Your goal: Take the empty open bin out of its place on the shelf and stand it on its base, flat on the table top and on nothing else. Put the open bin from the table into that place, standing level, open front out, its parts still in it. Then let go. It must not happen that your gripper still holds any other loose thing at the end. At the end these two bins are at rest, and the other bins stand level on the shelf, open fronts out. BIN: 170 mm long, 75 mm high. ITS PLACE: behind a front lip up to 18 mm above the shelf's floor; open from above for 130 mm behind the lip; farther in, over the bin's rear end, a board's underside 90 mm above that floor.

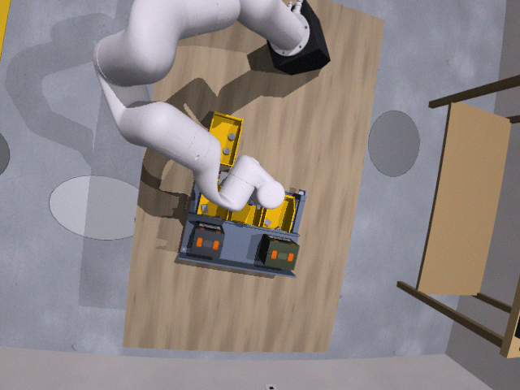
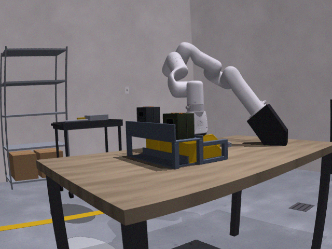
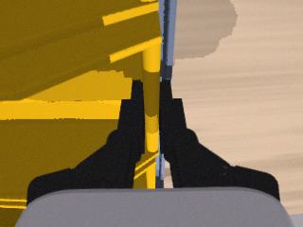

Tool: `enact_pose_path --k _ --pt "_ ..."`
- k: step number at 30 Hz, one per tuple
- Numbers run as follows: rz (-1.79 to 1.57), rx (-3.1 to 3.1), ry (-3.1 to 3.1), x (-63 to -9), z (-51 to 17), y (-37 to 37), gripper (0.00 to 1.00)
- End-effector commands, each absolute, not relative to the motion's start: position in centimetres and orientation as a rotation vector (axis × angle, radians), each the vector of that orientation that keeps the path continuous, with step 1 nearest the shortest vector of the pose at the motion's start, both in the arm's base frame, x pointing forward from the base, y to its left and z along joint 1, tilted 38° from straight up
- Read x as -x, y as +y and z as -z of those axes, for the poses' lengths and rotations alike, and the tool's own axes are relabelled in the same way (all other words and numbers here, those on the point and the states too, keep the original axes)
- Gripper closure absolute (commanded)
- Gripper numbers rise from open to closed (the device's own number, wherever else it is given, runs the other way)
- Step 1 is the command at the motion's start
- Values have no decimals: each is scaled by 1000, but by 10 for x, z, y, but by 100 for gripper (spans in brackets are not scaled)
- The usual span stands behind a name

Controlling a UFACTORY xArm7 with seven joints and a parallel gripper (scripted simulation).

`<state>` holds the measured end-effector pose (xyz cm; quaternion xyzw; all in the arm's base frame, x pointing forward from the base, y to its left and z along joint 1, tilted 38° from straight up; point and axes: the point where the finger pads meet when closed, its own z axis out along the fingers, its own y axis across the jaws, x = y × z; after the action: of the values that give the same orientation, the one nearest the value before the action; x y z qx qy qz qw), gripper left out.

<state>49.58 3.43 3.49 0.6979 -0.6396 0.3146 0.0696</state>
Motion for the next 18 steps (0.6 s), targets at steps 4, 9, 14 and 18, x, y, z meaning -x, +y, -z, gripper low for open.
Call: enact_pose_path --k 4,9,14,18 --pt "-950 -2104 -1924 -496 -36 36 100" --pt "-950 -2104 -1924 -496 -36 36 100" --pt "-950 -2104 -1924 -496 -37 37 100" --pt "-950 -2104 -1924 -495 -39 38 100"
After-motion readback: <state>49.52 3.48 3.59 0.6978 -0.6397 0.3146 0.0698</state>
